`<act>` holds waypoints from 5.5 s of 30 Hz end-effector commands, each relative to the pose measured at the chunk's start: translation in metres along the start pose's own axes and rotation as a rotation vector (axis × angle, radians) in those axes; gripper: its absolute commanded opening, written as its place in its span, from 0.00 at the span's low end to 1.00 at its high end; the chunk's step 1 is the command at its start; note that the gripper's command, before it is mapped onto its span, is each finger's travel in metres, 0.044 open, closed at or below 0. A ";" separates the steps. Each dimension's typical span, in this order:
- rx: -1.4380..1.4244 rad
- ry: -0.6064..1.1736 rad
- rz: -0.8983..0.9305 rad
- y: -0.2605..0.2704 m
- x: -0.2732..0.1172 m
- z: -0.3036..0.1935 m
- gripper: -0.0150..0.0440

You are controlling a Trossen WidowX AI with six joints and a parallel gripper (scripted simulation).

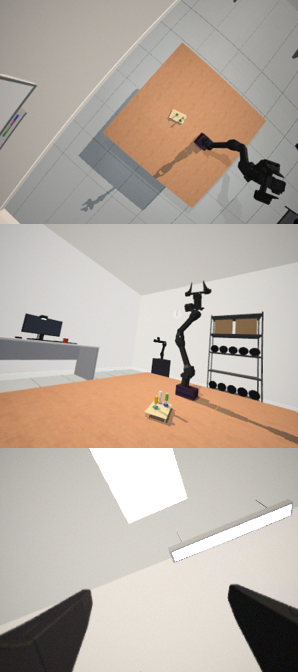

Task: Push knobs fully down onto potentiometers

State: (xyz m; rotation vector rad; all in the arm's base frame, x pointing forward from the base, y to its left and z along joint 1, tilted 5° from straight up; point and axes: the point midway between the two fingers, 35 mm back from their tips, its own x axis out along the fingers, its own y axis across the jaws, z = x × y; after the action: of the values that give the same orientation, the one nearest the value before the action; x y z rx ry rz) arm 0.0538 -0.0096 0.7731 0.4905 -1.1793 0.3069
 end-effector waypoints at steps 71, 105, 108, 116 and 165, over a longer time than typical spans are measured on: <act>-0.087 0.643 0.327 0.109 -0.074 -0.285 0.25; 0.146 1.352 -0.068 0.019 -0.205 -0.470 0.25; 0.167 1.406 -0.133 0.007 -0.219 -0.481 0.25; 0.221 1.536 -0.327 -0.026 -0.259 -0.504 0.25; 0.366 1.634 -2.012 -0.197 -0.497 -0.482 0.25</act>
State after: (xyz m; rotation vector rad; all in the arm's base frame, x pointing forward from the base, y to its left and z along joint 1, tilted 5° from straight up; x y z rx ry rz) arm 0.3668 0.0930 0.1426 1.0802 1.1678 -0.6664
